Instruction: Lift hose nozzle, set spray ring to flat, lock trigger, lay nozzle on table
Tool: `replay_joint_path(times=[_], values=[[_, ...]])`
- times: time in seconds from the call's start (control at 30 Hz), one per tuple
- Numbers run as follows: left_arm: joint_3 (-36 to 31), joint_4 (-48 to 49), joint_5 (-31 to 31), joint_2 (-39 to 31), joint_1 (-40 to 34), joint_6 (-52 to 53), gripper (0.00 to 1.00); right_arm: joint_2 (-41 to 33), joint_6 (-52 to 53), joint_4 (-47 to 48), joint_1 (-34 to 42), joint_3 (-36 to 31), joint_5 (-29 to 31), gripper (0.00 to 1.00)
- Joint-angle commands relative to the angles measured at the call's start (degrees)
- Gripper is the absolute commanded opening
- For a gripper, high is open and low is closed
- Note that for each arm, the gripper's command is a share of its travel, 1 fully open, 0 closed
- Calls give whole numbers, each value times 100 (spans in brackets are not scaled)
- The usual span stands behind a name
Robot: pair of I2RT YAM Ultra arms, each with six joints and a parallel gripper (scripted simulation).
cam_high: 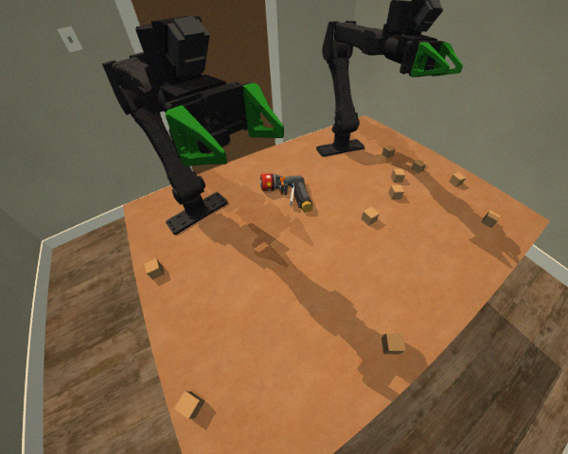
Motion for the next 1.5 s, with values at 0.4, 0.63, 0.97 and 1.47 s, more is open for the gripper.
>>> replay_joint_path(times=[0.4,0.63,0.97,1.47], values=[[196,101,18,-12,13,-32,36,864,-1980,-1344,626,658,-414,78],[196,101,18,-12,13,-32,36,1378,-2956,-2057,982,986,-602,78],[196,101,18,-12,13,-32,36,1987,-4085,-2892,1395,1349,-821,78],[196,101,18,-12,13,-32,36,3023,-6022,-4314,2098,1929,-1207,78]])
